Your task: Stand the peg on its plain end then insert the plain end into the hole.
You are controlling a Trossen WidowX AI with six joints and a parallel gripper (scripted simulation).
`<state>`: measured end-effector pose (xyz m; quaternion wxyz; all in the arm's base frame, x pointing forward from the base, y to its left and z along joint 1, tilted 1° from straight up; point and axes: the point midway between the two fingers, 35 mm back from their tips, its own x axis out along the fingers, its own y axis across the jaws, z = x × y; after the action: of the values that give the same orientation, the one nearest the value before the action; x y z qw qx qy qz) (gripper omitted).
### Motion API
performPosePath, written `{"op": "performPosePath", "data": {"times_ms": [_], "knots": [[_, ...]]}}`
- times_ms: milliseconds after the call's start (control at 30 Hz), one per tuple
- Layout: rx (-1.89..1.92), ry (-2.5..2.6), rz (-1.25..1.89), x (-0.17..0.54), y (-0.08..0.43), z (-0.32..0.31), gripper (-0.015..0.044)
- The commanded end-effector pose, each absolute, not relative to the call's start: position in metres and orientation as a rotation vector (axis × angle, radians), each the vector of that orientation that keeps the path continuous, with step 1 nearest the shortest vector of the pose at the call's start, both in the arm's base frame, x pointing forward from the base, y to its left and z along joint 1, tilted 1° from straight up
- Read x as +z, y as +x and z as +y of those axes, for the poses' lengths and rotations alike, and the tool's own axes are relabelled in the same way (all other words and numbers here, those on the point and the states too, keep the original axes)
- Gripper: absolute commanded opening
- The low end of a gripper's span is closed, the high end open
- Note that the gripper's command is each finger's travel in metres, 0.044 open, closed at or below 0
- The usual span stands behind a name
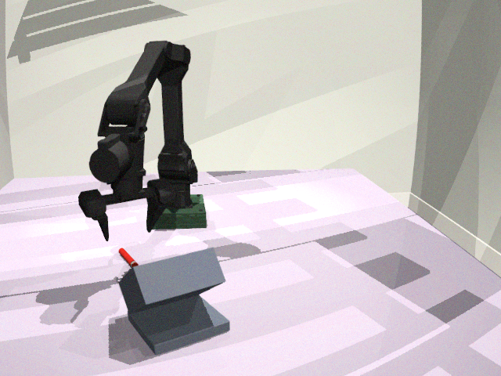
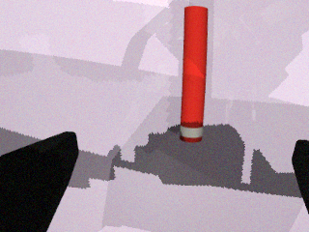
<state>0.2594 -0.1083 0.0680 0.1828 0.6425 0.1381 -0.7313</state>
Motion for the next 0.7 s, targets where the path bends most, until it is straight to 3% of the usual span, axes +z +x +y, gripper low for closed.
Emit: {"op": "performPosePath", "data": {"times_ms": [0,667], "knots": [[-2.076,1.799,0.407,0.058,0.258,-0.108,0.0440],[-2.081,1.805,0.403,0.026,0.259,-0.107,0.0440]]}}
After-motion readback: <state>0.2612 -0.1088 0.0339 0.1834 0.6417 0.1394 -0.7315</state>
